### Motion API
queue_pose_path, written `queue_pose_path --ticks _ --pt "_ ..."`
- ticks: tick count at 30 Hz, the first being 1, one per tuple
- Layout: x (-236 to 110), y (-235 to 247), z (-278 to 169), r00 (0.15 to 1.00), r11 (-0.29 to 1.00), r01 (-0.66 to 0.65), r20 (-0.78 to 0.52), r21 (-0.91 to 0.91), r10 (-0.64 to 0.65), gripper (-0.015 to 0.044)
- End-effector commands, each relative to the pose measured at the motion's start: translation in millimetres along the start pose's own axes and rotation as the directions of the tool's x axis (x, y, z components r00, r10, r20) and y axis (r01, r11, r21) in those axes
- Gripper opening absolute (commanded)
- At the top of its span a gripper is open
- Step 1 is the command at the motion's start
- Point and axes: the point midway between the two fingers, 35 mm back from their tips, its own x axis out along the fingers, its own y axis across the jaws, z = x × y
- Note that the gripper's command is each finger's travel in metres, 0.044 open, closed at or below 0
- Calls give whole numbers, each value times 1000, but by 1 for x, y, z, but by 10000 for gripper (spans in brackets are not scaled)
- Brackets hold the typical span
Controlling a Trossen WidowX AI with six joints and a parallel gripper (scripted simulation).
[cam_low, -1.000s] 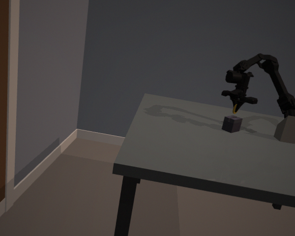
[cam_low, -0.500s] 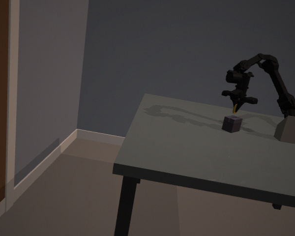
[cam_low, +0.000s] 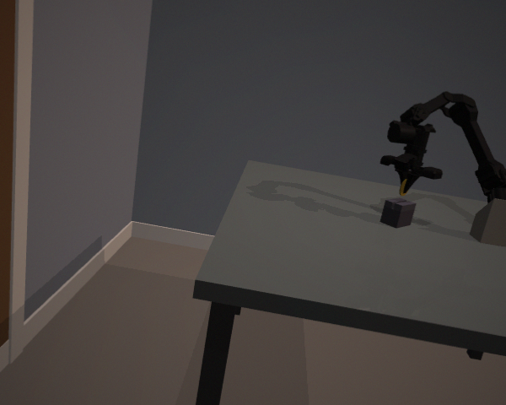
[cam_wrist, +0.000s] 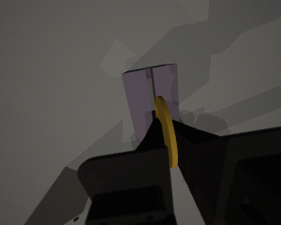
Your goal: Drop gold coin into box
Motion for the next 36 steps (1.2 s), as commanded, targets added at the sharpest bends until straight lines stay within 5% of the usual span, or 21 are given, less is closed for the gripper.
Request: queue_pose_path --ticks 1,36 --pt "0 0 0 1000 1000 0 1 0 0 0" --pt "17 1 0 1000 1000 1 1 -8 -1 0"
